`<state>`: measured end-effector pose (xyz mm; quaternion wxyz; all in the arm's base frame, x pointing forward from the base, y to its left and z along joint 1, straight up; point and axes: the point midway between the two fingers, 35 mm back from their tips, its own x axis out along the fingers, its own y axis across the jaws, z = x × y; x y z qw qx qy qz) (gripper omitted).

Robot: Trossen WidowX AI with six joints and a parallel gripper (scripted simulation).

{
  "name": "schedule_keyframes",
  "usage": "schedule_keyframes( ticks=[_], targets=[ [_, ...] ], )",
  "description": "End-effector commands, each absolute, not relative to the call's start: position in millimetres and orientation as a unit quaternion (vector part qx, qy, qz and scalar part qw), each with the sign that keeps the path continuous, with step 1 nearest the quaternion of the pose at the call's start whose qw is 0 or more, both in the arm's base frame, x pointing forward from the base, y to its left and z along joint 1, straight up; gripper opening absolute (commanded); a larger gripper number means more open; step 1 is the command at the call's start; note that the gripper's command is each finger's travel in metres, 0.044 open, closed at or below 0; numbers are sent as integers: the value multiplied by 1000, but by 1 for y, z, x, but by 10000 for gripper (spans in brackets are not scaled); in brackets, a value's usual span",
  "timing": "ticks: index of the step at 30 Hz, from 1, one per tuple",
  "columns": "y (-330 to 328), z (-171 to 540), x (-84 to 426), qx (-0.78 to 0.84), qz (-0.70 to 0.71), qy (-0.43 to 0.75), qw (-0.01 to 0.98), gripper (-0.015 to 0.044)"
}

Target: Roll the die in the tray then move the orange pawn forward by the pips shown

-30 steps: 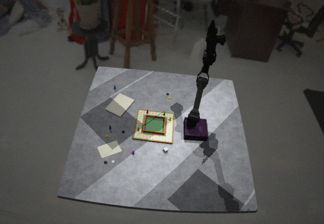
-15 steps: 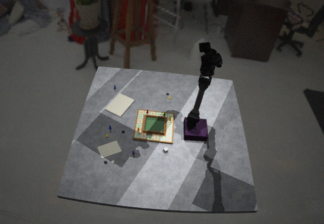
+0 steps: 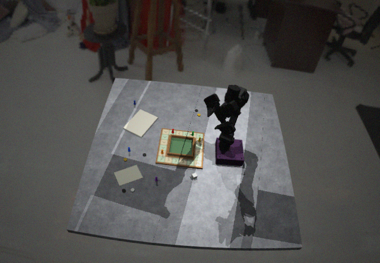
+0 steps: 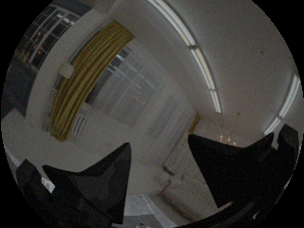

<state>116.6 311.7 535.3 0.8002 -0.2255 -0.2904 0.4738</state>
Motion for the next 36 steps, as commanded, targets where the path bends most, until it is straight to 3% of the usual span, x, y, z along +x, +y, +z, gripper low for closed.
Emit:
schedule_keyframes(
  ticks=[1, 14, 28, 36],
  targets=[
    [339, 477, 135, -240, 509, -192, 804, 275],
    [355, 260, 176, -248, 512, 211, 795, 275],
    [245, 66, 154, -218, 260, 632, 697, 275],
    [230, 54, 156, -214, 219, 666, 680, 275]
  ],
)
